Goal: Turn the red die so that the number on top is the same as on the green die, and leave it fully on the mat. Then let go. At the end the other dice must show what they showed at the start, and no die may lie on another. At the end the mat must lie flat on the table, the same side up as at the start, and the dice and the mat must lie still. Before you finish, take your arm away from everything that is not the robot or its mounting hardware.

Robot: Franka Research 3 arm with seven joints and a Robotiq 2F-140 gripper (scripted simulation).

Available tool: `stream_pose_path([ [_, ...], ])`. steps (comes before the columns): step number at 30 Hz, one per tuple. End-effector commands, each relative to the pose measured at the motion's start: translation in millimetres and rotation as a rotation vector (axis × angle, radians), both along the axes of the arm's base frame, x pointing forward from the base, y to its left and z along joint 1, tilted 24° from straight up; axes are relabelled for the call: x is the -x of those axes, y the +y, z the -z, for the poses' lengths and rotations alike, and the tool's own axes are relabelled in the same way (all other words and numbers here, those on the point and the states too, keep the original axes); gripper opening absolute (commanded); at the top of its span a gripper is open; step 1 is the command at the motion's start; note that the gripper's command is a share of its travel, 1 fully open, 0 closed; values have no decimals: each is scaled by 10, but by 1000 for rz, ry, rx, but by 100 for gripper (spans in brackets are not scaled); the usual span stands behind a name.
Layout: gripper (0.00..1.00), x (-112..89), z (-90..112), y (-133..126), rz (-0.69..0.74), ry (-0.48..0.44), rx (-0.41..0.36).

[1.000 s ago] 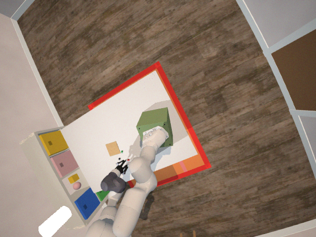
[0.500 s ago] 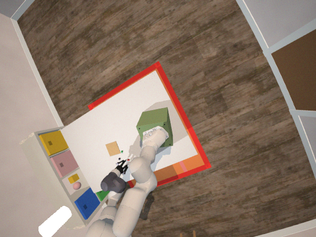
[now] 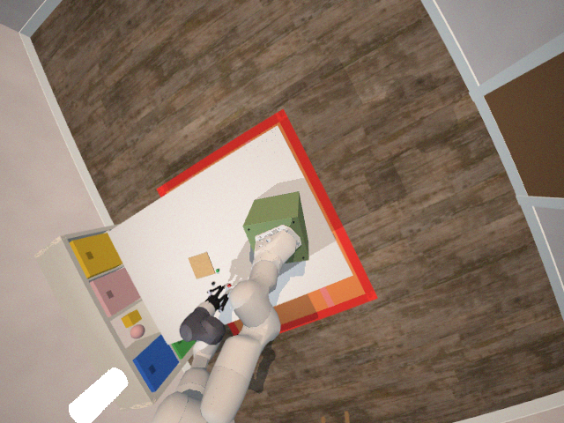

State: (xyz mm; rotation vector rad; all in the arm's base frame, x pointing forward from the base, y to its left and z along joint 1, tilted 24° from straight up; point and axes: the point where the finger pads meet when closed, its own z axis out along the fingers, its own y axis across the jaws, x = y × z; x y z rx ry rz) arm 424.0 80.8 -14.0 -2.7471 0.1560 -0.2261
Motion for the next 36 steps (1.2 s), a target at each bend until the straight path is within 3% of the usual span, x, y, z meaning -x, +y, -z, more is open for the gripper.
stream_pose_path([
  [1, 19, -9, 3, 2, -2, -1, 2],
  [36, 19, -43, 182, 72, -2, -1, 2],
])
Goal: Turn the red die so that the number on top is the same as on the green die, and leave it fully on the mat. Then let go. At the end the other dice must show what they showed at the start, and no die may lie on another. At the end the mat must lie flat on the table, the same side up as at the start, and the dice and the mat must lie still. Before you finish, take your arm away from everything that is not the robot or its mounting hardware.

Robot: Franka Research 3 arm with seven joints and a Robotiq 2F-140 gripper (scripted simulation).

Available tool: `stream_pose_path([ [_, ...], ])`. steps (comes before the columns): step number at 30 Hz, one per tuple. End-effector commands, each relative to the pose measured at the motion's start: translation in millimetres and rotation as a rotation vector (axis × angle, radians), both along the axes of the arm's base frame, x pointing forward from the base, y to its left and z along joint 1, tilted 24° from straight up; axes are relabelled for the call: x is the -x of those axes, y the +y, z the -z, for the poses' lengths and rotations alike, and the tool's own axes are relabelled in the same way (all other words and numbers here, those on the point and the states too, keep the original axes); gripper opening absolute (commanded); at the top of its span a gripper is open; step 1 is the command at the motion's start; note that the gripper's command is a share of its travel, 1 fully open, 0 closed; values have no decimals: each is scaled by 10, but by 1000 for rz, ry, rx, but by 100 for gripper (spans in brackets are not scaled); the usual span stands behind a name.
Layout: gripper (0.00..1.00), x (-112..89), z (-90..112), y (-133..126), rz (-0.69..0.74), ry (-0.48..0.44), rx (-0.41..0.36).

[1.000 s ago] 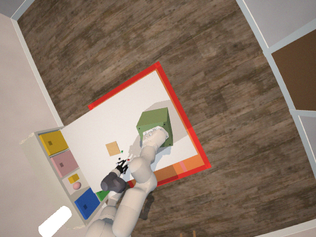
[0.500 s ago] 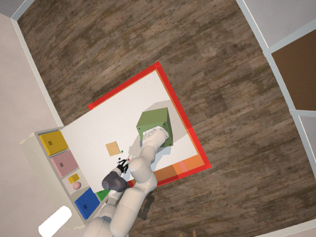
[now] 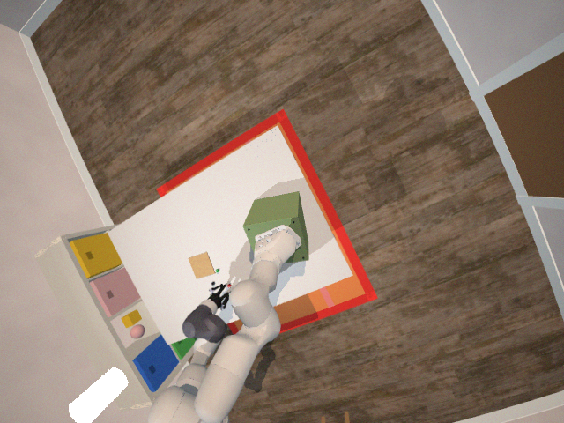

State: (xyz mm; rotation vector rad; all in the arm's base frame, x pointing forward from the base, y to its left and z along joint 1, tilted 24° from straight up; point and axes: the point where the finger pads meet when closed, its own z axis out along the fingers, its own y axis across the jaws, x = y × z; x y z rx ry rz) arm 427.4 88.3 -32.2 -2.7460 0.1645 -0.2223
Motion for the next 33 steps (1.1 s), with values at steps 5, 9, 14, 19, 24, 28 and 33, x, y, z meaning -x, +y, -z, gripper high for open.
stream_pose_path([
  [5, 19, -9, 0, -3, -7, -5, 3],
  [9, 19, -9, 0, -3, -7, -5, 3],
  [14, 19, -9, 0, -3, -7, -5, 3],
  [19, 19, -9, 0, -3, -7, -5, 3],
  [24, 19, -9, 0, -3, -7, -5, 3],
  [28, 7, -9, 0, -3, -7, -5, 3],
  [33, 7, -9, 0, -3, -7, -5, 3],
])
